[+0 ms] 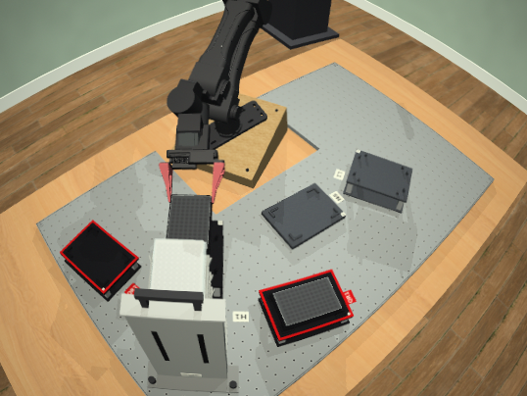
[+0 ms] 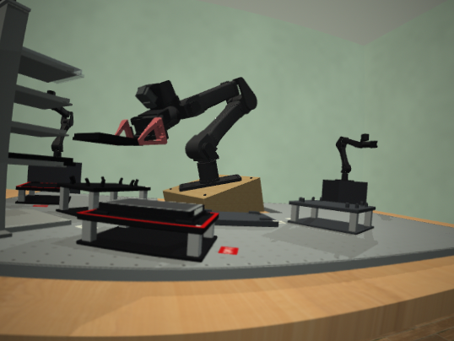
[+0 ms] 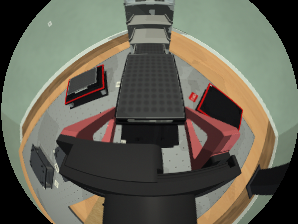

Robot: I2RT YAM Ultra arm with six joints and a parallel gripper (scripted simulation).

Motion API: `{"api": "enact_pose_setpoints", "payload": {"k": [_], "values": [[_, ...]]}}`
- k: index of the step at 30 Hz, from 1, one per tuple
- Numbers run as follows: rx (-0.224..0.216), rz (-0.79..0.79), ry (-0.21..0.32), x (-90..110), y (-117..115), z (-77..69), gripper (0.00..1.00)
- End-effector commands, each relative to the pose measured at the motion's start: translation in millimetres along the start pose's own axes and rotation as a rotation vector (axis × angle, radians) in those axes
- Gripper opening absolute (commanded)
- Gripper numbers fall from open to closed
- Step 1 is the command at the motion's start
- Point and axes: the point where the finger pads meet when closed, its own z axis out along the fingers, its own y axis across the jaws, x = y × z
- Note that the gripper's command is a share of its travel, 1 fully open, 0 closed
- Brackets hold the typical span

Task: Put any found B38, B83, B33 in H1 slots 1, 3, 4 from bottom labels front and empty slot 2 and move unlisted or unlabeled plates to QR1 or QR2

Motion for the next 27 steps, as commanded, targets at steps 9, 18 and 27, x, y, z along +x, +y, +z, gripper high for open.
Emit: {"api": "enact_pose_setpoints", "payload": {"k": [9,18,27], "values": [[-0.001,-0.004,-0.013,-15.9,0.3,-6.9,0.86],[-0.001,-0.004,-0.013,-22.0,0.3,-10.6,0.86],[-0.001,-0.004,-0.013,-30.2,0.3,-15.5,0.86]]}}
